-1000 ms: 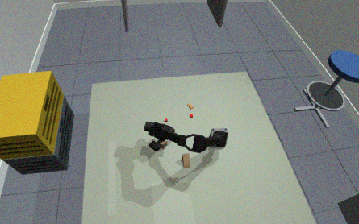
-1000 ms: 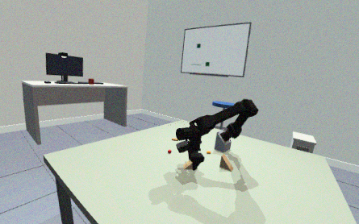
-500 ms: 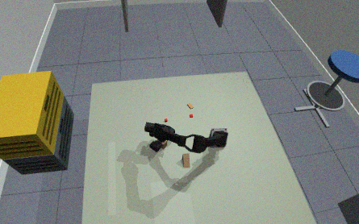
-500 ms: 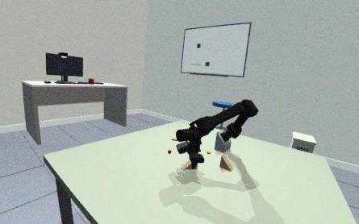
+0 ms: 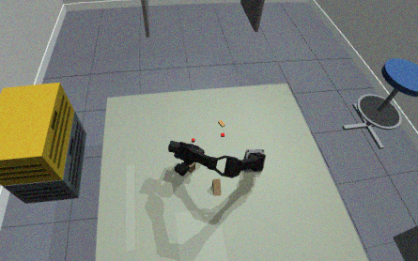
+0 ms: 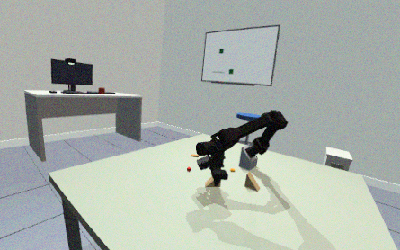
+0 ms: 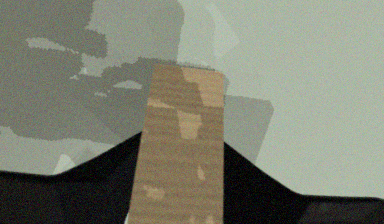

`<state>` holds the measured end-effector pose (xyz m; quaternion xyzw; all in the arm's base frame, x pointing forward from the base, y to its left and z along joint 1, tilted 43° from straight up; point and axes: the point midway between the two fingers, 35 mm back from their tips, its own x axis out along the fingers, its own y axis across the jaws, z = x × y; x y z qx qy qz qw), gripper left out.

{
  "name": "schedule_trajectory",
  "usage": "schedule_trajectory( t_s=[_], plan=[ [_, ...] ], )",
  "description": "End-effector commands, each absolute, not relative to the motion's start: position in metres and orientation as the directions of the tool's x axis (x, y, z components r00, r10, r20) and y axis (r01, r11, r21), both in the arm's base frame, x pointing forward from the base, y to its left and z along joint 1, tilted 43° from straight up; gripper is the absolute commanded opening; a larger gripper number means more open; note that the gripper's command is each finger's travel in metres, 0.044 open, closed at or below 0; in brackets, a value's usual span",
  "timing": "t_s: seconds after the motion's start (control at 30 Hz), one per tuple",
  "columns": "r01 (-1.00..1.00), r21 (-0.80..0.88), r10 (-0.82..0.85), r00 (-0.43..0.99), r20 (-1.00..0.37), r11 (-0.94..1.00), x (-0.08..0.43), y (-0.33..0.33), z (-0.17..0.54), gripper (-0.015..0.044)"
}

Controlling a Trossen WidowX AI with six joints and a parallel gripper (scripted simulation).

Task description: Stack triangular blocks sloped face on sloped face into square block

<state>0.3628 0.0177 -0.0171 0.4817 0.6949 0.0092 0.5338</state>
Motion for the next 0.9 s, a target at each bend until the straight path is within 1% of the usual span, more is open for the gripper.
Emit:
schedule_trajectory(
  t_s=[0.0,0.5,0.67,0.87],
  plan=[
    [0.654,0.532,0.673,0.046,-0.738,0.538,0.3644,0.0055,-0.0052,0.0000],
    [0.698,0.510,0.676,0.049,-0.735,0.504,0.3647,0.0049,-0.0050,0.0000],
    [0.780,0.451,0.676,0.049,-0.735,0.433,0.3647,0.0049,-0.0050,0.0000],
    [0.888,0.342,0.676,0.049,-0.736,0.308,0.3646,0.0048,-0.0050,0.0000]
  ],
)
